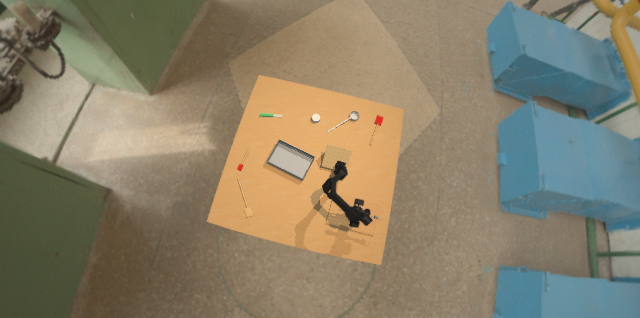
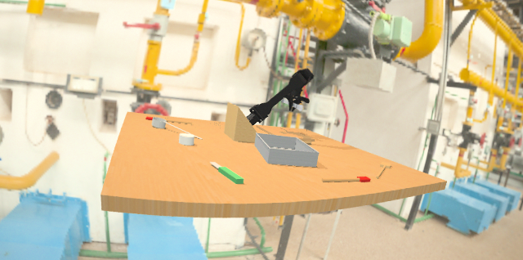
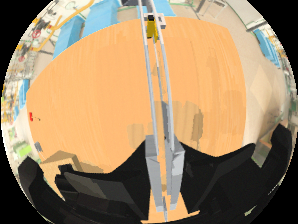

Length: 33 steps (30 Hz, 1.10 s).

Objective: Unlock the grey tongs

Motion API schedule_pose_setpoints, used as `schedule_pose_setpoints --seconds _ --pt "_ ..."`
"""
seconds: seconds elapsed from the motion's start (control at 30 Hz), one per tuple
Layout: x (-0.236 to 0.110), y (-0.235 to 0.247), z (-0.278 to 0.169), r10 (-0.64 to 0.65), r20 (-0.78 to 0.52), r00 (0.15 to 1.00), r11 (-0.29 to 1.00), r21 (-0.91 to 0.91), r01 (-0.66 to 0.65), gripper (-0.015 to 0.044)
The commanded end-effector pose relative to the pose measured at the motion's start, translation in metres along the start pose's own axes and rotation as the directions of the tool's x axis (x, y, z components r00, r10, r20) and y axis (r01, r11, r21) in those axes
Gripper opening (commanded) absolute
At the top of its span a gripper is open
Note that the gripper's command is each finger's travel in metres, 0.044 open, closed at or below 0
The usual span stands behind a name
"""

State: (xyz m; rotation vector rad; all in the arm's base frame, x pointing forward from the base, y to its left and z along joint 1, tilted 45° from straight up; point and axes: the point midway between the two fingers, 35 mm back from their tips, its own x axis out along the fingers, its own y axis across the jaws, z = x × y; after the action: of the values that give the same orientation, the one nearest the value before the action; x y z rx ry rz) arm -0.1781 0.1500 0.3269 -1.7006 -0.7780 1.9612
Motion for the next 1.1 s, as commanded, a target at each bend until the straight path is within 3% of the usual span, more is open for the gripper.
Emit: schedule_pose_setpoints --seconds 0.0,0.53,1.07 --pt "0.003 0.004 -0.002 0.051 0.041 0.998 0.999 0.014 -0.052 -0.015" --pt "0.019 0.016 -0.005 0.217 0.267 0.939 0.97 0.046 -0.237 -0.015" --pt "0.018 0.012 -0.004 0.209 0.534 0.819 0.964 0.029 -0.264 -0.015"
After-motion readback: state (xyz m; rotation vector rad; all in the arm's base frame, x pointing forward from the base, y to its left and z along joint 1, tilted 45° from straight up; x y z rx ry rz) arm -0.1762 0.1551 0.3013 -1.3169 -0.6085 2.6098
